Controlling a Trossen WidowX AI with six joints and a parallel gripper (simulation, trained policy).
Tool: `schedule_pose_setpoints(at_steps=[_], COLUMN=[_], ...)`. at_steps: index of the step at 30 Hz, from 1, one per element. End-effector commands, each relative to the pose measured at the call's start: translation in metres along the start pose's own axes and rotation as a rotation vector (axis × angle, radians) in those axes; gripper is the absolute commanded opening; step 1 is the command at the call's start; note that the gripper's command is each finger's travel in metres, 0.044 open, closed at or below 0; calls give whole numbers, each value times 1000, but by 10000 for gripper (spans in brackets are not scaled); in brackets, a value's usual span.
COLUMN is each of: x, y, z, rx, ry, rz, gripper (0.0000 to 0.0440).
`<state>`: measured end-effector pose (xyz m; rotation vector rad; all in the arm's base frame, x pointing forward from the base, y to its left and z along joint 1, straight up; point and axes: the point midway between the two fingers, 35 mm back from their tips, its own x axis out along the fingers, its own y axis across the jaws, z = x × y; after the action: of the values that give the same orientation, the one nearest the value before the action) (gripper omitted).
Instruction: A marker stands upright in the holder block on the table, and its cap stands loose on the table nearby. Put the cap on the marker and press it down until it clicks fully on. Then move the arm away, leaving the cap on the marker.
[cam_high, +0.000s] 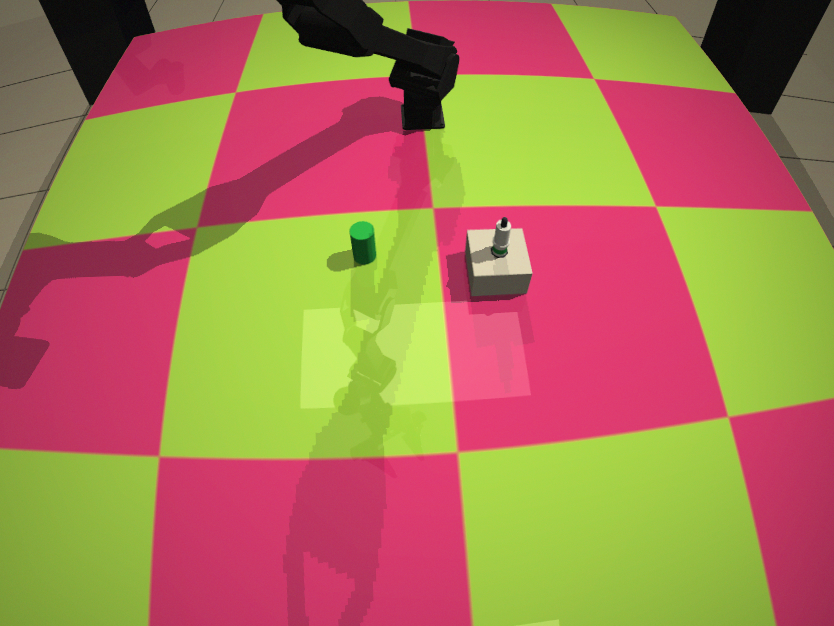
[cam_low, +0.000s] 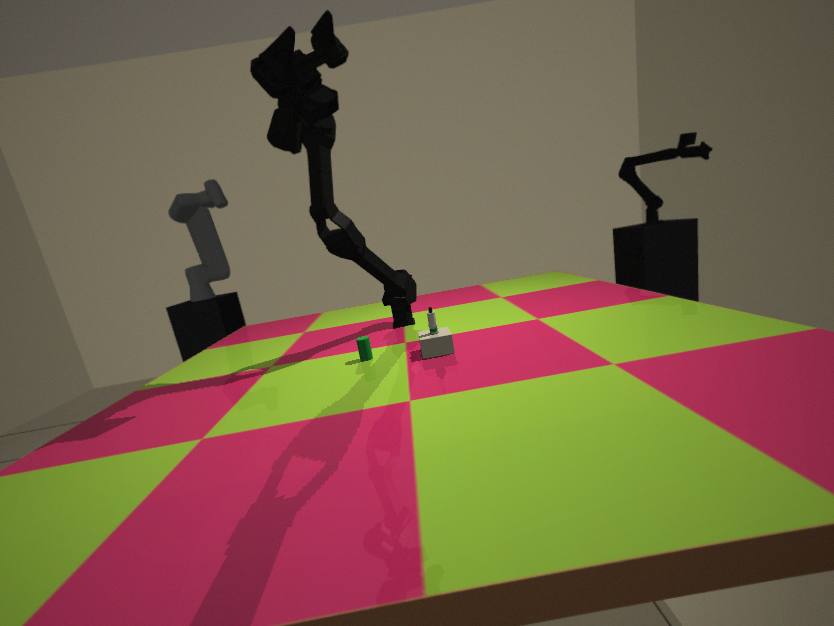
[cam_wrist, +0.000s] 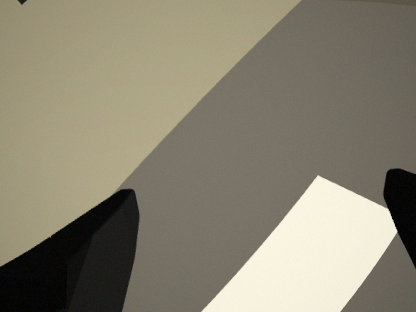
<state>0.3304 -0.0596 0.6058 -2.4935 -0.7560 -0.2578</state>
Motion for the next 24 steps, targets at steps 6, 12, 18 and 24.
schedule_pose_setpoints(at_steps=[6,12,18,24], x=[-2,-2,-1,0], y=[0,-1,-1,-1], z=[-6,-12,-14,-16], rx=[-36,-63,-78,-88], ry=[28,57,77,94], rz=[-23,-53,-90,-127], gripper=[250,237,253,269])
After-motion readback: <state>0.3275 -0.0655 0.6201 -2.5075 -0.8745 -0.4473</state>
